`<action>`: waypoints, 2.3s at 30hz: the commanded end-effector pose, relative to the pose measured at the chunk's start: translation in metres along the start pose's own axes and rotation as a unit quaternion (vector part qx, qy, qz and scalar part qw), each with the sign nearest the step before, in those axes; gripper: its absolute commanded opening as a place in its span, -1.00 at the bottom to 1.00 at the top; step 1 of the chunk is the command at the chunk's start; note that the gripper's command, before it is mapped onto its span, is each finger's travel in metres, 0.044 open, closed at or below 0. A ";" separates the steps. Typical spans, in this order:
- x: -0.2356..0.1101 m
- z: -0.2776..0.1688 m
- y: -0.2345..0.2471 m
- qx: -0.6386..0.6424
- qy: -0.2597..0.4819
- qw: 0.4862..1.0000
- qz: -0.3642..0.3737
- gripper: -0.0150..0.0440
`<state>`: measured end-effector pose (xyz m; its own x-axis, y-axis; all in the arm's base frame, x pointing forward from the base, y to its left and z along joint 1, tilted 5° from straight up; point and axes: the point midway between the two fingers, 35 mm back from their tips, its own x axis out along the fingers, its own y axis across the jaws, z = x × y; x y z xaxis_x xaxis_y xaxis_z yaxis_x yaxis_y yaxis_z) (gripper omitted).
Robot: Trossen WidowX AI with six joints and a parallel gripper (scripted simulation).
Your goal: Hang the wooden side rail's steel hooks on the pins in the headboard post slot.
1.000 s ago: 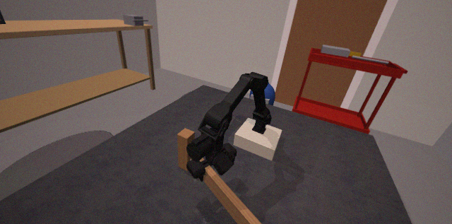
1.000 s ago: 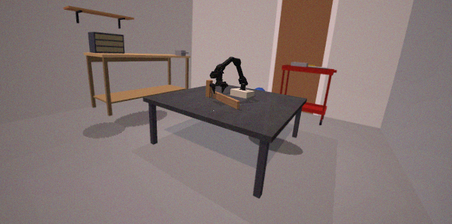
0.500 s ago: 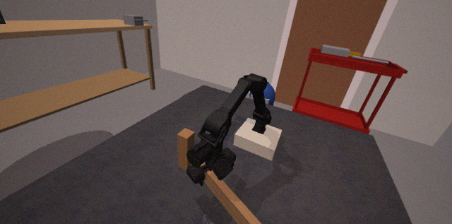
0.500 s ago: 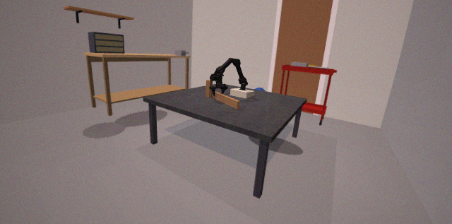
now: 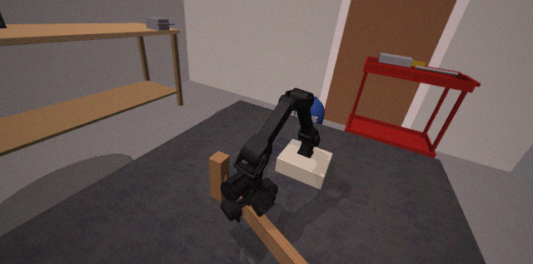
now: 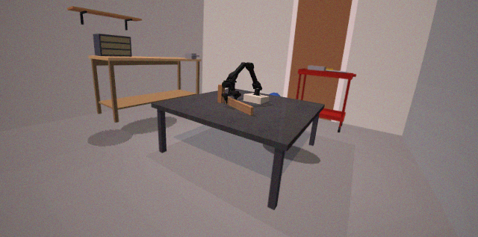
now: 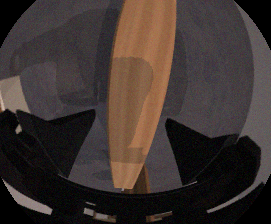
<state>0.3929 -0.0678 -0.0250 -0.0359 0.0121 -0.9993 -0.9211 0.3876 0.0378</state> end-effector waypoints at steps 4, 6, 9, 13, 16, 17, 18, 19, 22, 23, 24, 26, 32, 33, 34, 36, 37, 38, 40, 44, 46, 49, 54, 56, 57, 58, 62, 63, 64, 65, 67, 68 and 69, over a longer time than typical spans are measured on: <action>0.002 0.000 0.002 -0.002 -0.001 1.000 0.003 0.47; 0.002 0.000 0.002 -0.002 -0.001 1.000 0.003 0.29; 0.002 0.000 0.002 -0.002 -0.001 1.000 0.003 0.02; 0.002 0.000 0.002 -0.002 -0.001 1.000 0.003 -0.14; 0.002 0.000 0.002 -0.002 -0.001 1.000 0.003 -0.20; 0.002 0.000 0.002 -0.002 -0.001 1.000 0.003 -0.23; 0.002 0.000 0.002 -0.002 -0.001 1.000 0.003 -0.31; 0.002 0.000 0.002 -0.002 -0.001 1.000 0.003 -0.40; 0.002 0.000 0.002 -0.002 -0.001 1.000 0.003 -0.49; 0.002 0.000 0.002 -0.002 -0.001 1.000 0.003 -0.49; 0.002 0.000 0.002 -0.002 -0.001 1.000 0.003 -0.49; 0.002 0.000 0.002 -0.002 -0.001 1.000 0.003 -0.49; 0.001 0.001 0.003 -0.026 -0.001 1.000 0.003 -0.49; 0.001 0.001 0.003 -0.030 -0.001 1.000 0.003 -0.49; 0.001 0.002 0.003 -0.035 -0.001 0.999 0.003 -0.49; 0.001 0.002 0.003 -0.043 -0.001 0.999 0.003 -0.49; 0.001 0.002 0.003 -0.048 -0.001 0.999 0.003 -0.49; 0.001 0.002 0.004 -0.052 -0.001 0.999 0.003 -0.49; 0.001 0.002 0.005 -0.061 -0.001 0.998 0.003 -0.49; 0.001 0.001 0.009 -0.078 -0.001 0.997 0.003 -0.49; 0.001 0.000 0.011 -0.087 -0.001 0.996 0.003 -0.49; 0.001 -0.001 0.014 -0.100 -0.001 0.995 0.003 -0.49; 0.001 -0.002 0.019 -0.122 -0.001 0.993 0.004 -0.49; 0.001 -0.003 0.021 -0.130 -0.001 0.991 0.004 -0.49; 0.001 -0.003 0.021 -0.135 -0.001 0.991 0.004 -0.49; 0.001 -0.004 0.022 -0.139 -0.001 0.990 0.004 -0.49; 0.001 -0.005 0.026 -0.156 -0.001 0.988 0.004 -0.49; 0.001 -0.005 0.027 -0.161 -0.001 0.987 0.004 -0.49; 0.001 -0.006 0.028 -0.165 -0.001 0.986 0.004 -0.49; 0.001 -0.006 0.029 -0.169 -0.001 0.986 0.004 -0.49; 0.001 -0.006 0.030 -0.178 -0.001 0.984 0.004 -0.49; 0.001 -0.007 0.030 -0.182 -0.001 0.983 0.004 -0.49; 0.001 -0.007 0.031 -0.186 -0.001 0.982 0.004 -0.49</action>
<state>0.3660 -0.0623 -0.0251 -0.0396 0.0168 -0.9991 -0.9974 0.0594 0.0405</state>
